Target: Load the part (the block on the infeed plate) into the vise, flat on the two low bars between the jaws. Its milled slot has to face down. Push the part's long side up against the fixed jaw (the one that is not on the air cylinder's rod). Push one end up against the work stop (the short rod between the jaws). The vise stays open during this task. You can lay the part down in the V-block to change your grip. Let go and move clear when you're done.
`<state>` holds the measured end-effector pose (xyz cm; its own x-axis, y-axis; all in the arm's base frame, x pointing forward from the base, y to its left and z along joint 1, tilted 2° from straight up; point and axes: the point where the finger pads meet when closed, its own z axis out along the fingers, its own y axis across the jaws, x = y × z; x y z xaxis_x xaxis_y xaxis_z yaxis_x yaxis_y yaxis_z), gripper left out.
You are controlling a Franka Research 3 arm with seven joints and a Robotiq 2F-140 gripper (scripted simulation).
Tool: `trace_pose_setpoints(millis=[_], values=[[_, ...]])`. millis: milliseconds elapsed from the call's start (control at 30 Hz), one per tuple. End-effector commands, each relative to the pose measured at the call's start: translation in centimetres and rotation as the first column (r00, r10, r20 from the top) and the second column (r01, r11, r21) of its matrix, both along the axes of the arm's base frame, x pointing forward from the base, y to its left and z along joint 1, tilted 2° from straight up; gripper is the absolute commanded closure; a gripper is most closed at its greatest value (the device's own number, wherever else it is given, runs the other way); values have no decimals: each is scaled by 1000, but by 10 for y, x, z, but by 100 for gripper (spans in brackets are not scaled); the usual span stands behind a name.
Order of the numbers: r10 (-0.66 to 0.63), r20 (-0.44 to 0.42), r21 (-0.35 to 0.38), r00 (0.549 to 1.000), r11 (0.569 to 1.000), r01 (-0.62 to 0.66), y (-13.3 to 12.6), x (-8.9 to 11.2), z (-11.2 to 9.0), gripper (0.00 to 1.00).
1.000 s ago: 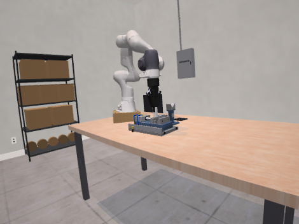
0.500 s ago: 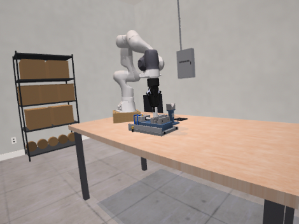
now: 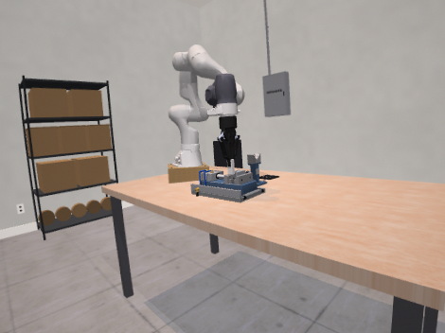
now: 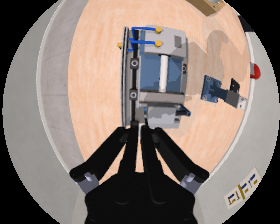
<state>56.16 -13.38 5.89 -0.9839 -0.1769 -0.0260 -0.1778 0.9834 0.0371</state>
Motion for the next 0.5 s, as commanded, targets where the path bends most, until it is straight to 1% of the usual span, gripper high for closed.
trace_pose_setpoints(millis=[0, 467], values=[[-3, 0, -2, 1000, 1000, 3, 0, -1, -1, 100], [-3, 0, -2, 1000, 1000, 3, 2, -1, -1, 100]])
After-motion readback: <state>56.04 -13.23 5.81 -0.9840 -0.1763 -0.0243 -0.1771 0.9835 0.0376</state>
